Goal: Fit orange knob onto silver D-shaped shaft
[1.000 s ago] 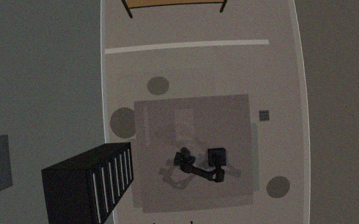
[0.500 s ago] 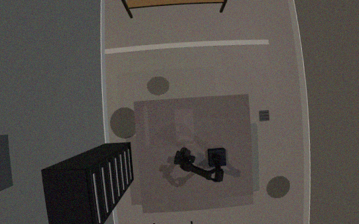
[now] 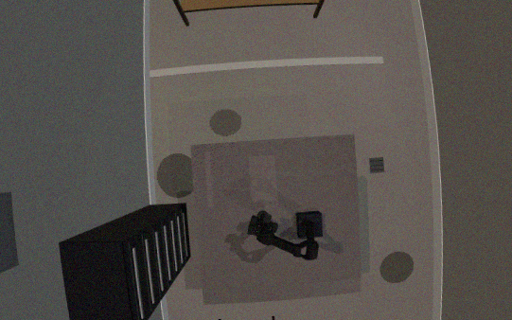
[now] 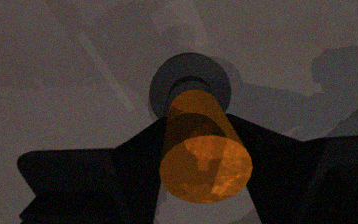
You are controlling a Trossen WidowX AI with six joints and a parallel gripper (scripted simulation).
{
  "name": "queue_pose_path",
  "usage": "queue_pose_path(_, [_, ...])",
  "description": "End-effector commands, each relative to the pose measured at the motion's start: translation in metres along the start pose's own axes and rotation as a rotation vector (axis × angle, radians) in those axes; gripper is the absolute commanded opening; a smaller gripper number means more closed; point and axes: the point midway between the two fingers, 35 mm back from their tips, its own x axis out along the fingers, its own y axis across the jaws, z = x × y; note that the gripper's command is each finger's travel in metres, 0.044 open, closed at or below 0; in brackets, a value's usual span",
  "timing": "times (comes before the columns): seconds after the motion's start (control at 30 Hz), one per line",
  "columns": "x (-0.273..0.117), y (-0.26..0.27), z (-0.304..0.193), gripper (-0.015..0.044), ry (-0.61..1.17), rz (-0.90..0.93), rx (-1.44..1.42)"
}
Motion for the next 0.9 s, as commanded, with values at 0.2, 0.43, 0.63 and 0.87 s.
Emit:
queue_pose_path(0.2, [0.0012,0.0028,-0.0003,0.0,0.0,0.008,0.002])
queue_pose_path(0.43, [0.0019,0.0019,0.0,0.0,0.0,0.008,0.002])
queue_pose_path(0.63, [0.0022,0.0019,0.0,0.0,0.0,0.008,-0.003])
queue_pose_path(0.87, [0.0028,0.0019,0.0,0.0,0.0,0.008,-0.039])
